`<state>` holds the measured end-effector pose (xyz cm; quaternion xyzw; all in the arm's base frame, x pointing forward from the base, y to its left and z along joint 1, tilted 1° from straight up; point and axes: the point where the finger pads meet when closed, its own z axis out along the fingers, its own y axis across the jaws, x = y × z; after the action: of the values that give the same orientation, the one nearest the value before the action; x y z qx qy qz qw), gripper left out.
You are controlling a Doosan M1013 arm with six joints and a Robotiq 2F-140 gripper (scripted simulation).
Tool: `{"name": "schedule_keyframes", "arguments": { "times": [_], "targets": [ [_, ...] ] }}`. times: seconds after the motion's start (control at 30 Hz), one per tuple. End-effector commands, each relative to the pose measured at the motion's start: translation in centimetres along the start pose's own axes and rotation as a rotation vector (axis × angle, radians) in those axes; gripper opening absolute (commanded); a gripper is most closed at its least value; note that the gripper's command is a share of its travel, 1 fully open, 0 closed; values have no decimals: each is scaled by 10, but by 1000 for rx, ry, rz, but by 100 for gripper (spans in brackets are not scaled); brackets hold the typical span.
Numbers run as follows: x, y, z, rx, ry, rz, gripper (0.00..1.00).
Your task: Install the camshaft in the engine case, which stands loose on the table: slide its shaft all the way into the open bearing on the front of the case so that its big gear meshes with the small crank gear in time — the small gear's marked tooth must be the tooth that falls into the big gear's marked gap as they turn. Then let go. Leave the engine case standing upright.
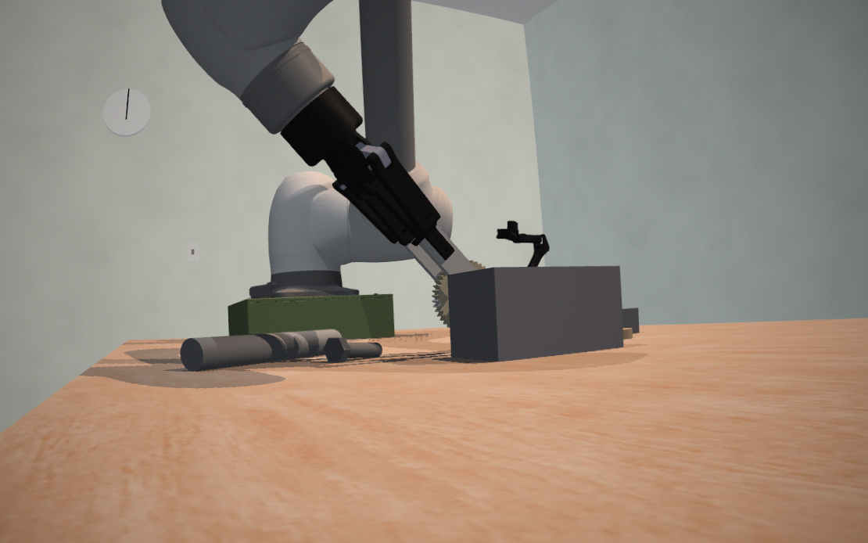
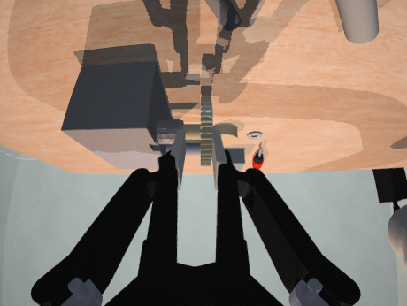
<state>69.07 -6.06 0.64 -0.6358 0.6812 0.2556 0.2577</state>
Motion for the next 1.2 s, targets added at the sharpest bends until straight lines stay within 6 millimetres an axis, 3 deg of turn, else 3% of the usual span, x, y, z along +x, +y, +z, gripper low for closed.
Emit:
{"name": "schedule_keyframes", "arguments": {
  "times": [0.0, 1.17],
  "targets": [
    [-2, -5, -1, 5, 0, -1, 19],
    [-2, 3, -1, 5, 0, -1, 19]
  ]
}}
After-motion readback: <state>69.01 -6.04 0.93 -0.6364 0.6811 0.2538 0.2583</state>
